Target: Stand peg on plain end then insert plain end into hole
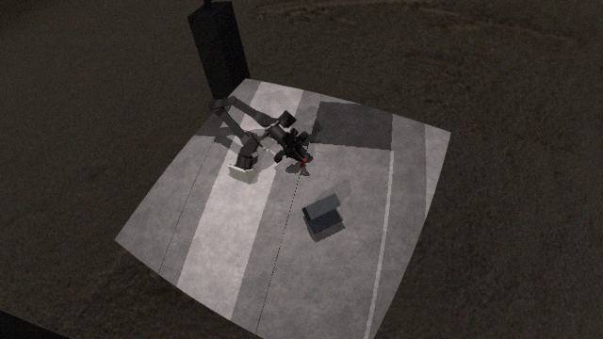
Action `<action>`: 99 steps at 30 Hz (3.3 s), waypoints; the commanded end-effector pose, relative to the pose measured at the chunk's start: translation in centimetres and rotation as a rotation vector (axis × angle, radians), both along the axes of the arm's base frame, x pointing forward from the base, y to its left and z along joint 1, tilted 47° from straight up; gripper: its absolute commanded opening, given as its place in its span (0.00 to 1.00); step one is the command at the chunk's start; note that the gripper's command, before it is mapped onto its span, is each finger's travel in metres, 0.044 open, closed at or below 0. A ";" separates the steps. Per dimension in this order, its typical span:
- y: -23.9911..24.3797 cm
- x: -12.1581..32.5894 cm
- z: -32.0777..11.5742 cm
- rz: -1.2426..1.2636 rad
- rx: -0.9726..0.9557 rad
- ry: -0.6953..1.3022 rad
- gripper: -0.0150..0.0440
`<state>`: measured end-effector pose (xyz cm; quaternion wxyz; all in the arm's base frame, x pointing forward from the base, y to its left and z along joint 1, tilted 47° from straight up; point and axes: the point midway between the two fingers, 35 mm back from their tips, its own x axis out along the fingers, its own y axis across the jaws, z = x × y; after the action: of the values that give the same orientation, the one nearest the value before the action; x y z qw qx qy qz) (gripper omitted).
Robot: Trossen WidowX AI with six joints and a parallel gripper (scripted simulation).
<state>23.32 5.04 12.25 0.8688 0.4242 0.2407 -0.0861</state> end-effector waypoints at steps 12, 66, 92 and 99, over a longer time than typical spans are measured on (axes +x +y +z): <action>0.3 -1.0 0.3 -0.098 -0.038 -0.092 0.34; 1.6 -2.6 0.1 -0.206 -0.085 -0.199 0.34; 2.1 -3.1 0.4 -0.238 -0.064 -0.230 0.34; 2.2 -3.2 0.4 -0.247 -0.059 -0.238 0.34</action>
<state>20.21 7.07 12.79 0.8857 0.4328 0.0786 -0.1485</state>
